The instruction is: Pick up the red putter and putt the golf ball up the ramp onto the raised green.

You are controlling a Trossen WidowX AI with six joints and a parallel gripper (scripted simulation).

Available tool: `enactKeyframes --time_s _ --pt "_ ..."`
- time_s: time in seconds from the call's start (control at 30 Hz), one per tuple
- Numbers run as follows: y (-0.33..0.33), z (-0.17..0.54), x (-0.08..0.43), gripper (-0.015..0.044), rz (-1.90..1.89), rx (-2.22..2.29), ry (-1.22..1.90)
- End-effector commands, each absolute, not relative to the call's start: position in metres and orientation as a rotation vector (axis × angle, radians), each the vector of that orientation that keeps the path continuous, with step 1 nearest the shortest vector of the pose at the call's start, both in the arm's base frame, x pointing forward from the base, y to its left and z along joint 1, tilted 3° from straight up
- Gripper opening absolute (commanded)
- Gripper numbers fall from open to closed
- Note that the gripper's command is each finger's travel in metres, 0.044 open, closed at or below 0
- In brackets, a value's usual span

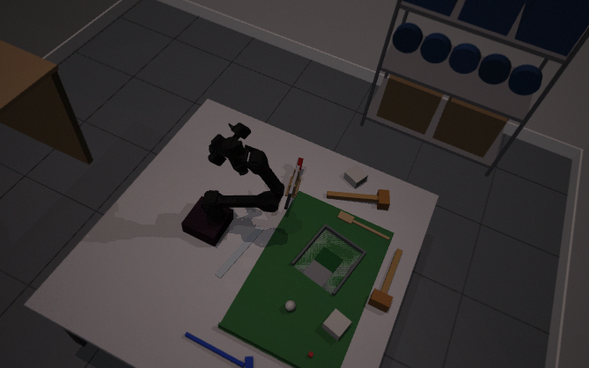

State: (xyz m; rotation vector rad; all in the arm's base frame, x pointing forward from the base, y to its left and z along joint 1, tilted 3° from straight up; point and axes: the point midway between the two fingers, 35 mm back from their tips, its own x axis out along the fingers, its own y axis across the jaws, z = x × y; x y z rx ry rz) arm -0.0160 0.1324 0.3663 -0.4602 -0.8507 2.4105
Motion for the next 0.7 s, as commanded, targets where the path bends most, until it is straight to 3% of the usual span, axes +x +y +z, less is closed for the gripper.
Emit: enactKeyframes --time_s 0.0,0.37,0.67 --pt "0.131 0.366 -0.018 0.0426 2.420 -0.461 -0.859" --pt "0.021 0.360 -0.122 0.0440 2.951 -0.427 -1.461" --pt "-0.103 0.341 -0.117 0.0440 3.191 -0.202 -2.195"
